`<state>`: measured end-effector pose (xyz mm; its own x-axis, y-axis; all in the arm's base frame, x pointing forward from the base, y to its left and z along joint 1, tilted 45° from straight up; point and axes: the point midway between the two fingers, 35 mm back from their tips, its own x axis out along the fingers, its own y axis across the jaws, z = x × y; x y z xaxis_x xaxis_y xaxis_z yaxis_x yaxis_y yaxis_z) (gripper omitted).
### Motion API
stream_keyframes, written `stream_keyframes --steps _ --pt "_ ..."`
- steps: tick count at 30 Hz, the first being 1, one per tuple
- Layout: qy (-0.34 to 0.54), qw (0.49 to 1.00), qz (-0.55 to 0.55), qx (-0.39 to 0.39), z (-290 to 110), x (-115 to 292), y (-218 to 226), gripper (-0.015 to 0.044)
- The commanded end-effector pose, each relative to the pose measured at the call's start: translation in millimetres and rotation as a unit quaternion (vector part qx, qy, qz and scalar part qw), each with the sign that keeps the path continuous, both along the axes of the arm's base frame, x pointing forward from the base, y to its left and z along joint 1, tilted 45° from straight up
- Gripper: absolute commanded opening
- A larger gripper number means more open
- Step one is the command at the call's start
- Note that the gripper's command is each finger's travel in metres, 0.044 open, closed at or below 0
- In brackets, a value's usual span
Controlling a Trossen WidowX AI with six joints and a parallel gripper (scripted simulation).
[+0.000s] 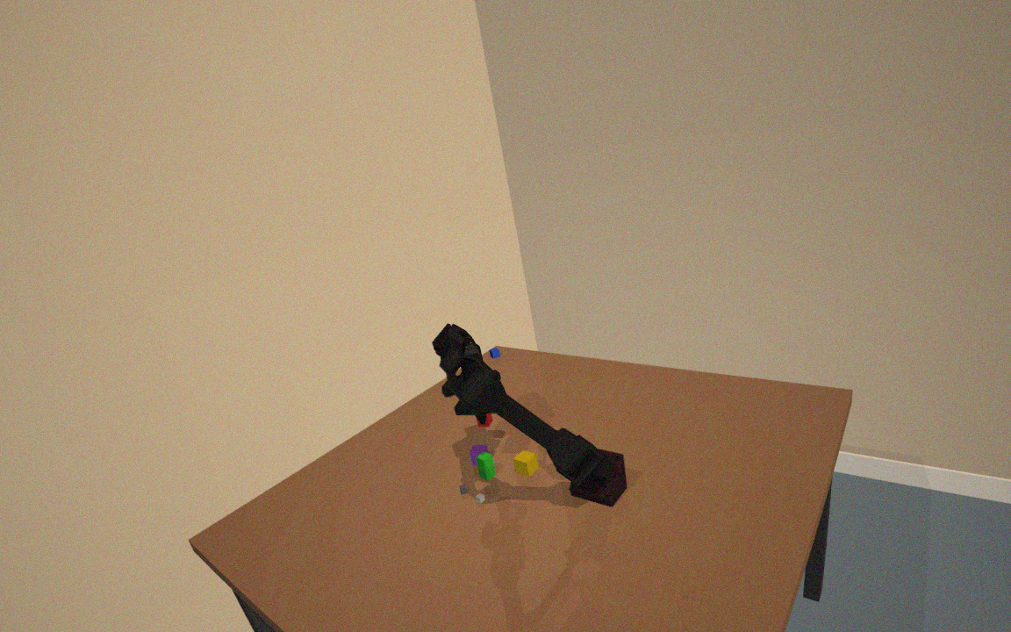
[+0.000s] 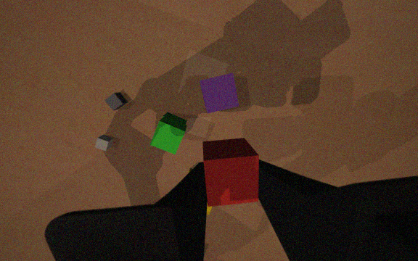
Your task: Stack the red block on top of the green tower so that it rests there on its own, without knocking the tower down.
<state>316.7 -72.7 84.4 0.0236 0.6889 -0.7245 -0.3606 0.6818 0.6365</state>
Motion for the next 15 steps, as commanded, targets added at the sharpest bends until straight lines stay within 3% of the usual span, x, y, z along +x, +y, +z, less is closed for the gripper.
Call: stream_keyframes --steps 1,8,15 --pt "0.003 1.000 -0.001 0.005 13.3 -7.2 17.5 0.0000" --pt "0.003 1.000 0.000 0.009 31.1 -18.8 41.8 0.0000" --pt "0.003 1.000 0.000 0.009 19.1 -18.3 52.6 0.0000"
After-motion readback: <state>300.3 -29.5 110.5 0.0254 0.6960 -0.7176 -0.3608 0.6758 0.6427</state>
